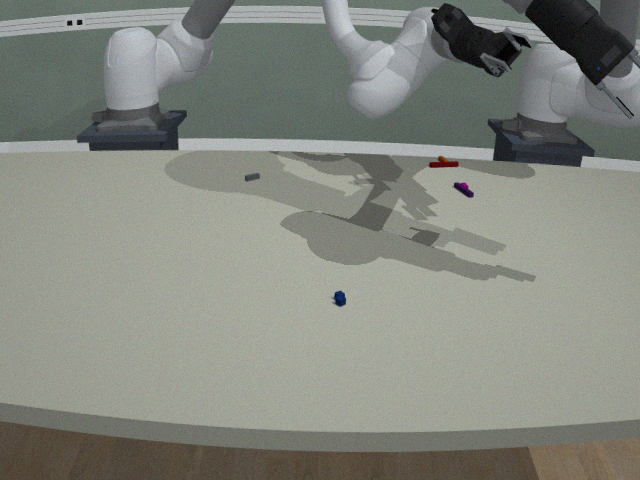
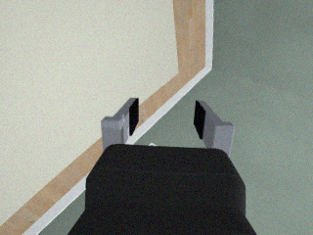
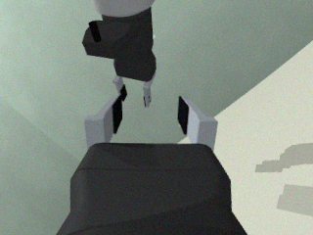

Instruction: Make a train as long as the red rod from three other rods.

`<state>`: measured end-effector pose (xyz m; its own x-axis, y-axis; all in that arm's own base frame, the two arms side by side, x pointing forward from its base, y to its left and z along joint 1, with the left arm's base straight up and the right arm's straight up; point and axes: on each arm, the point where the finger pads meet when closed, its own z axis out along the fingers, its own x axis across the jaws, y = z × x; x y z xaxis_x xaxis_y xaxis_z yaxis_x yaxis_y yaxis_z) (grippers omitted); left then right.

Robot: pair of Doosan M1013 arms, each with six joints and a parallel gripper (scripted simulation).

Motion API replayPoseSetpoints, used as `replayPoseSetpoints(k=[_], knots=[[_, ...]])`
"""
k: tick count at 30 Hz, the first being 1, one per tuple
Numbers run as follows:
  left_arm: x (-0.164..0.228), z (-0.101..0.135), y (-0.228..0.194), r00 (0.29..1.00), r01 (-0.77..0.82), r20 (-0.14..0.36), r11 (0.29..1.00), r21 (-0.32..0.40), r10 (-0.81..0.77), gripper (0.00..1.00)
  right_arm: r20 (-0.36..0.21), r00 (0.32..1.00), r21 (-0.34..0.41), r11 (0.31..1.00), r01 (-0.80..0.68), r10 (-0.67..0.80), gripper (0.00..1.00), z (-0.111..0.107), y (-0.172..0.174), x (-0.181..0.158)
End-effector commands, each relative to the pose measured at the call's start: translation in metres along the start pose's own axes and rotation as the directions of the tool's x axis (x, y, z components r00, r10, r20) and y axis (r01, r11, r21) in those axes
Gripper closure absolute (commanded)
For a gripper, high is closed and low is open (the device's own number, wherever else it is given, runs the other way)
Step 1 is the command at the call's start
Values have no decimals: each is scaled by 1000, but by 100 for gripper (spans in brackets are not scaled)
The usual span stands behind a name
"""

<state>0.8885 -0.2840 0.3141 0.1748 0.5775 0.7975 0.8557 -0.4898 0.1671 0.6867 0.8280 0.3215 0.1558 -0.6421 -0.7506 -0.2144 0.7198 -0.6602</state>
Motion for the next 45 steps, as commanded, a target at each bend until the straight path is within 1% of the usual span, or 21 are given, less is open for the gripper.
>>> replayPoseSetpoints(k=[1,7,9,10,15,21,24,26,27,29,34,35,37,38,40,41,43,44,45], knots=[[19,30,-22,1000,10,9,998,54,-11,0,1,1000,1,1000,-1,1,0,0,-1,-1],[52,85,-64,999,34,25,988,149,-39,0,1,1000,1,1000,-1,1,0,0,-1,-1],[52,85,-64,999,34,25,988,149,-39,0,1,1000,1,1000,-1,1,0,0,-1,-1],[58,95,-72,999,39,28,985,167,-45,0,1,1000,1,1000,-1,1,0,0,-1,-1],[92,148,-124,996,67,46,960,271,-82,0,1,1000,1,1000,-1,1,0,0,-1,-1],[127,201,-189,987,104,69,904,414,-145,0,1,1000,1,1000,-1,1,0,0,-1,-1],[143,224,-225,979,124,80,863,489,-185,0,1,1000,1,1000,-1,1,0,0,-1,-1],[143,224,-225,979,124,80,863,489,-185,0,1,1000,1,1000,-1,1,0,0,-1,-1],[157,244,-258,976,130,83,848,514,-200,0,1,1000,1,1000,-1,1,0,0,-1,-1],[164,254,-279,969,142,89,813,565,-232,0,1,1000,1,1000,-1,1,0,0,-1,-1],[185,283,-346,942,169,99,708,686,-322,0,1,1000,1,1000,-1,1,0,0,-1,-1],[190,289,-359,942,169,99,708,686,-322,0,1,1000,1,1000,-1,1,0,0,-1,-1],[197,298,-387,927,178,100,659,731,-361,0,1,1000,1,1000,-1,1,0,0,-1,-1],[201,303,-401,927,178,100,659,731,-361,0,1,1000,1,1000,-1,1,0,0,-1,-1],[207,310,-430,910,185,99,606,773,-403,0,1,1000,1,1000,-1,1,0,0,-1,-1],[210,314,-444,910,185,99,606,773,-403,0,1,1000,1,1000,-1,1,0,0,-1,-1],[210,314,-444,910,185,99,606,773,-403,0,1,1000,1,1000,-1,1,0,0,-1,-1],[218,324,-484,900,188,97,579,793,-425,0,1,1000,1,1000,-1,1,0,0,-1,-1],[220,325,-494,890,190,95,551,813,-447,0,1,1000,1,1000,-1,1,0,0,-1,-1]])
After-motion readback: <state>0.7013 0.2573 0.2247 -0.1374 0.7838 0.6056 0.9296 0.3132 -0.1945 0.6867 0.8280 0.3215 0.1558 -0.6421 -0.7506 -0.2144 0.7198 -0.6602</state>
